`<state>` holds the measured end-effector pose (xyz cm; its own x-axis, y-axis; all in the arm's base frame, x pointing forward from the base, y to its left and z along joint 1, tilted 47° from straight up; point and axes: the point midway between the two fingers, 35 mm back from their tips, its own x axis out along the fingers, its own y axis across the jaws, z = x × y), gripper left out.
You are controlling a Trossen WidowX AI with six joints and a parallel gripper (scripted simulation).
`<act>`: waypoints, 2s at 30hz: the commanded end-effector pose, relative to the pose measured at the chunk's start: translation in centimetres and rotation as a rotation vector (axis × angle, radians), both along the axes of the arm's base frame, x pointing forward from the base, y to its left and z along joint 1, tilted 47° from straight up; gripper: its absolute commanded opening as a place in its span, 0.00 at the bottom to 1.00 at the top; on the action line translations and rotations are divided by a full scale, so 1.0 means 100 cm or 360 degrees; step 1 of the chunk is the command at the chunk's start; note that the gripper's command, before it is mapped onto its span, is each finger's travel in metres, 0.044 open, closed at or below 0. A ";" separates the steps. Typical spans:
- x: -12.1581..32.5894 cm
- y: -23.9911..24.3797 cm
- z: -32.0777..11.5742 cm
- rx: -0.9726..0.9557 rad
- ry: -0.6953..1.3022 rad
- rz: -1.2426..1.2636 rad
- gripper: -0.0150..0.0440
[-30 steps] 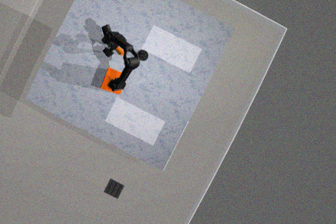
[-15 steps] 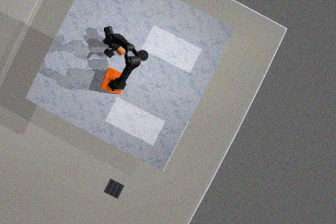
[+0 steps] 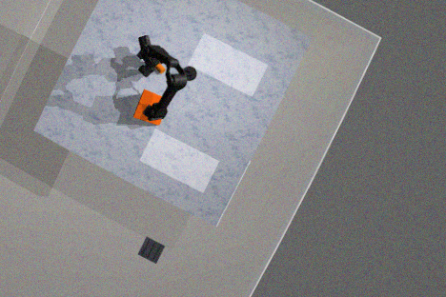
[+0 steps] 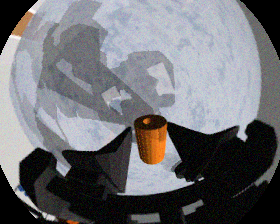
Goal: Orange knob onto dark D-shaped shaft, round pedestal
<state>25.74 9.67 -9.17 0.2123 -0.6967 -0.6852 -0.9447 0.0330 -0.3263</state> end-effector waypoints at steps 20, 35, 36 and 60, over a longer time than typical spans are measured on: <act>-0.001 -0.001 0.005 0.0126 -0.0005 0.0046 0.56; -0.007 -0.005 0.021 0.0522 -0.0015 0.0183 0.56; -0.007 -0.005 0.022 0.0548 -0.0015 0.0192 0.56; -0.015 -0.021 0.042 0.1171 -0.0030 0.0407 0.56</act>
